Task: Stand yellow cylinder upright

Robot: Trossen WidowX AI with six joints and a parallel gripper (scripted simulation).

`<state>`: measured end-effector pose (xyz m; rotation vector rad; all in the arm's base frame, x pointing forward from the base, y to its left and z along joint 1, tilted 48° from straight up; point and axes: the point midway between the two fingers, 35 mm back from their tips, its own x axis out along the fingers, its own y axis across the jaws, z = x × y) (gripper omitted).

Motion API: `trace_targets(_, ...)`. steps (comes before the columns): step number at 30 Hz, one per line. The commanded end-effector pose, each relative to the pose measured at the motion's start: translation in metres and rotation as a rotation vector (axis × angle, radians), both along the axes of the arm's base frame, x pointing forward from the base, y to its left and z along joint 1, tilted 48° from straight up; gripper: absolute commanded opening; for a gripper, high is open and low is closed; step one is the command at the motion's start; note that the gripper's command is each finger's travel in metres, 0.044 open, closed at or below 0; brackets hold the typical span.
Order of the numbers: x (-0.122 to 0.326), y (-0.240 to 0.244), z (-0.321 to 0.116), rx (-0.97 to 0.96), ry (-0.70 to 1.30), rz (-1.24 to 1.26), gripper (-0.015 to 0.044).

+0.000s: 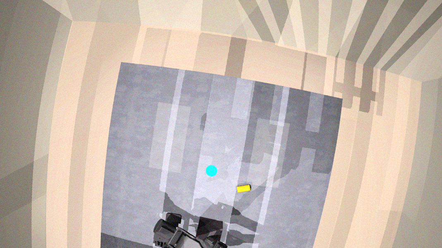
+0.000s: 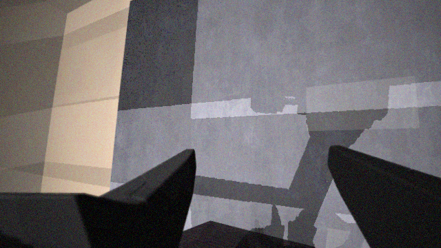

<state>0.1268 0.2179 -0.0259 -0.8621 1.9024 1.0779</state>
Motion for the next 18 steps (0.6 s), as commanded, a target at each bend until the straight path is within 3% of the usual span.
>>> trace_targets(1, 0.030, -0.021, 0.004, -0.086, -0.113, -0.165, 0.0309)
trace_targets(18, 0.134, -0.145, 0.037, -0.449, -0.595, -0.959, 0.0309)
